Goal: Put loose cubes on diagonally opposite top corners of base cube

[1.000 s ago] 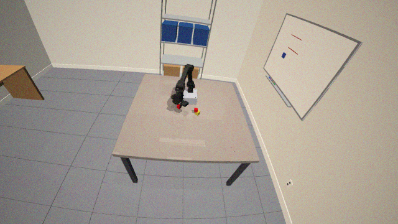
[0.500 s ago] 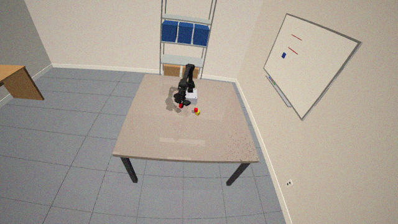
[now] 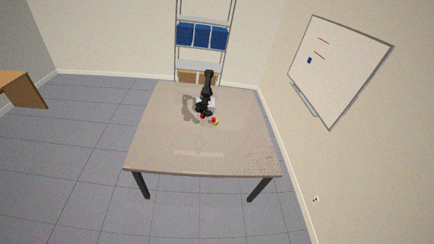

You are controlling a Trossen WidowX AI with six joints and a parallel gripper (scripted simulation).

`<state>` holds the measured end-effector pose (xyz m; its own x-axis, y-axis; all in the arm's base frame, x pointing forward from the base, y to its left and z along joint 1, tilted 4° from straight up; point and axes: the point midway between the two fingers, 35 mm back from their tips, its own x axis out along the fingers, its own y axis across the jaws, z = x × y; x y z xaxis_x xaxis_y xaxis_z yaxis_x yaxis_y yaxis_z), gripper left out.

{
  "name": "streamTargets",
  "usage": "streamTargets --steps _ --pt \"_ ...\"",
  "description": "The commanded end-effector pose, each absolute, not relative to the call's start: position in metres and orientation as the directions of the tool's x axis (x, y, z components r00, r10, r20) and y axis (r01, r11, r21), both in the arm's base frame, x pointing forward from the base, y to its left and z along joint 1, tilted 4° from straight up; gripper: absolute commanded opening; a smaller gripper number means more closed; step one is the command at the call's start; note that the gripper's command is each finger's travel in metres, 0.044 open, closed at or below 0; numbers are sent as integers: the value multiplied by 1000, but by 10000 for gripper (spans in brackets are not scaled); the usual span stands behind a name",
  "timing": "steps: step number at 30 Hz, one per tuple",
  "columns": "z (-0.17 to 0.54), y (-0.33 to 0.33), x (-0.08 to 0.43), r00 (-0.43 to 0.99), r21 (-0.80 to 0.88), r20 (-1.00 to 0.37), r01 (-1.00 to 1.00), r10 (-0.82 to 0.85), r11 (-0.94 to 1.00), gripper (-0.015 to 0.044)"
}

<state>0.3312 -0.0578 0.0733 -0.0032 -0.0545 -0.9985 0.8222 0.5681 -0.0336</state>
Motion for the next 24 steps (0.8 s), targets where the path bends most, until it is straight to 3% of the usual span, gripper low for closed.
streamTargets --steps 1,24 --pt "72 -44 331 -3 -29 -999 849 -50 528 105" --pt "66 29 323 -4 -16 -999 958 -43 287 105"
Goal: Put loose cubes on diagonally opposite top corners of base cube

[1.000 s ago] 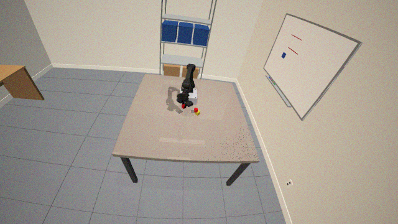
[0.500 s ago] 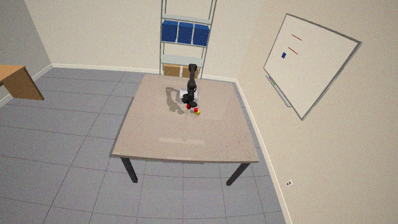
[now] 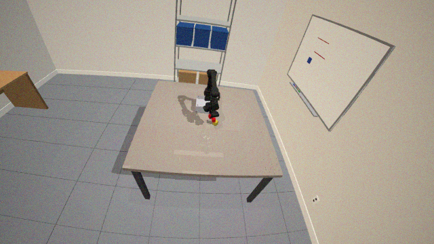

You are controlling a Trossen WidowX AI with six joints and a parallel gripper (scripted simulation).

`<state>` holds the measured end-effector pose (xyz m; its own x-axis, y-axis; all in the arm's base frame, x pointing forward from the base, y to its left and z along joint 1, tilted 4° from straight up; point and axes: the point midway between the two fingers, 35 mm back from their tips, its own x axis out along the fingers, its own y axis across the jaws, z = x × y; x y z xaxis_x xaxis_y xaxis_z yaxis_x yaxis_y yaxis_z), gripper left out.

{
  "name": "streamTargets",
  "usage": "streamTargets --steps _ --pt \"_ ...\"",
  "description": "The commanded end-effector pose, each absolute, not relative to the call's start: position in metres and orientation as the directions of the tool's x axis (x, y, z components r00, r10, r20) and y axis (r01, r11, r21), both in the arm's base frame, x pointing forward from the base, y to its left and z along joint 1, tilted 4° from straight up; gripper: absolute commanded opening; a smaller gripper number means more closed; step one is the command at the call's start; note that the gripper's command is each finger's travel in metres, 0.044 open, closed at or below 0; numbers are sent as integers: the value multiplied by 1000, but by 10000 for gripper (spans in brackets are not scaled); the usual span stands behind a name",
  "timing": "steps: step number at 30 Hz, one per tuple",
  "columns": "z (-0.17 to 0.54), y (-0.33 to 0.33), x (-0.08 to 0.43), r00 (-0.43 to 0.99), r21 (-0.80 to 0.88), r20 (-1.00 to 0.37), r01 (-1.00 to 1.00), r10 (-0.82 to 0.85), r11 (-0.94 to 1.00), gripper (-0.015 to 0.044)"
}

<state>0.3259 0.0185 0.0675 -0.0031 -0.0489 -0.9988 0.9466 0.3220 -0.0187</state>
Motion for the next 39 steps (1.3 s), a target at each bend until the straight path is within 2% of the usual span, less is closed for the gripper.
streamTargets --steps 1,24,39 --pt "66 32 323 -4 -16 -999 961 -43 276 105" --pt "60 99 299 -8 -9 -999 1000 -39 16 105" --pt "31 99 296 -9 -9 -999 1000 -39 6 105"
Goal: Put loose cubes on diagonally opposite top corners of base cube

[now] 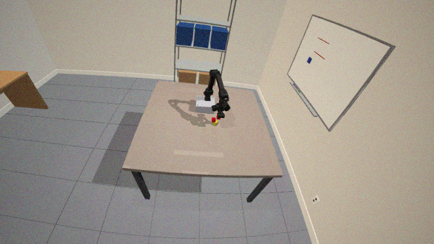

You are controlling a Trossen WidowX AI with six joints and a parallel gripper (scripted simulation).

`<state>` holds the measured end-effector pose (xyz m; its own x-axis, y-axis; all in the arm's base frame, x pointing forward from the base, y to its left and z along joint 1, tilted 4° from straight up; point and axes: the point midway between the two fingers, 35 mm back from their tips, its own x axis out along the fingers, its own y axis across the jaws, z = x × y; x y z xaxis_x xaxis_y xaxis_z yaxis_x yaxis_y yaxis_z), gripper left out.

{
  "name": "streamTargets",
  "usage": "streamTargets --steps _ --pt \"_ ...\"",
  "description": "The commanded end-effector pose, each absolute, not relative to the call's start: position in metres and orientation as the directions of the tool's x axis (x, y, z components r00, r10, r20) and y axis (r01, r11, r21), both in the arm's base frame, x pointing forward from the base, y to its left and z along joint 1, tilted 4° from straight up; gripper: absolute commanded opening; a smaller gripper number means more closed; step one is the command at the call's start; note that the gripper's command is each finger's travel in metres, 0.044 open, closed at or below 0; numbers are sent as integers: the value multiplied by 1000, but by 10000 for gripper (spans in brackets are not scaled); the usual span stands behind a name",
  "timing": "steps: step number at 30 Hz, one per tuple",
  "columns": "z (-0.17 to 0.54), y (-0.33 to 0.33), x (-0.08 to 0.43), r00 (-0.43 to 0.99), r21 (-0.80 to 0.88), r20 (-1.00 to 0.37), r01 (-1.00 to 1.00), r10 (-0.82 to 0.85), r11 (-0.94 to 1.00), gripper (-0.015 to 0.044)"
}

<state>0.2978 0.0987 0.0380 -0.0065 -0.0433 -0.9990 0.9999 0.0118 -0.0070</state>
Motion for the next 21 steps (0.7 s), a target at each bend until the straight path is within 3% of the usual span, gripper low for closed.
streamTargets --steps 1,21 --pt "30 99 296 -9 -9 -999 1000 -39 6 105" --pt "3 98 298 -9 -9 -999 1000 -39 9 105"
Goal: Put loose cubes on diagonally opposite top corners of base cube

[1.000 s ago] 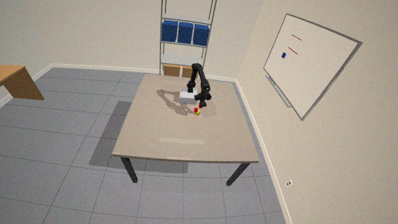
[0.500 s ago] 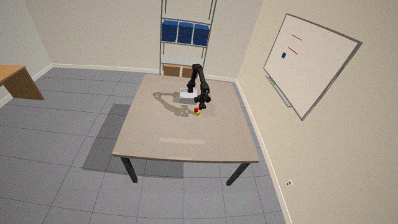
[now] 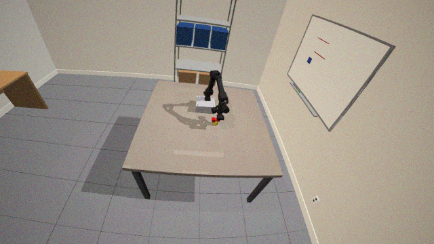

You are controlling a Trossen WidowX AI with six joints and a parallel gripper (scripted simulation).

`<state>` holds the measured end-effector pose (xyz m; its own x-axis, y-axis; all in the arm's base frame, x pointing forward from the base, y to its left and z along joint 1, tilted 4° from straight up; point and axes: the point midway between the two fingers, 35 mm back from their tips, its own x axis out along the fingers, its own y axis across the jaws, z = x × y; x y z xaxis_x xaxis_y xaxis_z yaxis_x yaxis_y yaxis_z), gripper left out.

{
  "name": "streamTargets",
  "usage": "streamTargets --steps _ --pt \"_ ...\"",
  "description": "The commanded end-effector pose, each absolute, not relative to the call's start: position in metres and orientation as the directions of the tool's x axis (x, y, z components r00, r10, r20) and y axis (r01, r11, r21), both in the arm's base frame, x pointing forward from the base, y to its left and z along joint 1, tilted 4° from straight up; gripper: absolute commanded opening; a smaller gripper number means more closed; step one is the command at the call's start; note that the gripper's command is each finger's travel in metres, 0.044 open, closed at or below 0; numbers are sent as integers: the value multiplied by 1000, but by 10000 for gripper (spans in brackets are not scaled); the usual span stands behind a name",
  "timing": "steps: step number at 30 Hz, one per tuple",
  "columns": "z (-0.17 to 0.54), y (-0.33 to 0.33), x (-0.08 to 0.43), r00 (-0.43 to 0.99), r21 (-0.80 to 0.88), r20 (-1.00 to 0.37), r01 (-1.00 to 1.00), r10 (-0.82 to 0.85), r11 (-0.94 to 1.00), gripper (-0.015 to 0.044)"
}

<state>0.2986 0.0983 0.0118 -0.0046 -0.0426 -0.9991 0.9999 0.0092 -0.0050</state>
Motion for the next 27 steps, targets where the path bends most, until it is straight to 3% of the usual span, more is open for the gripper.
streamTargets --steps 1,26,27 --pt "2 98 298 -9 -9 -999 1000 -39 9 105" --pt "0 98 297 -9 -9 -999 1000 -39 9 105" --pt "0 98 297 -9 -9 -999 1000 -39 9 131"
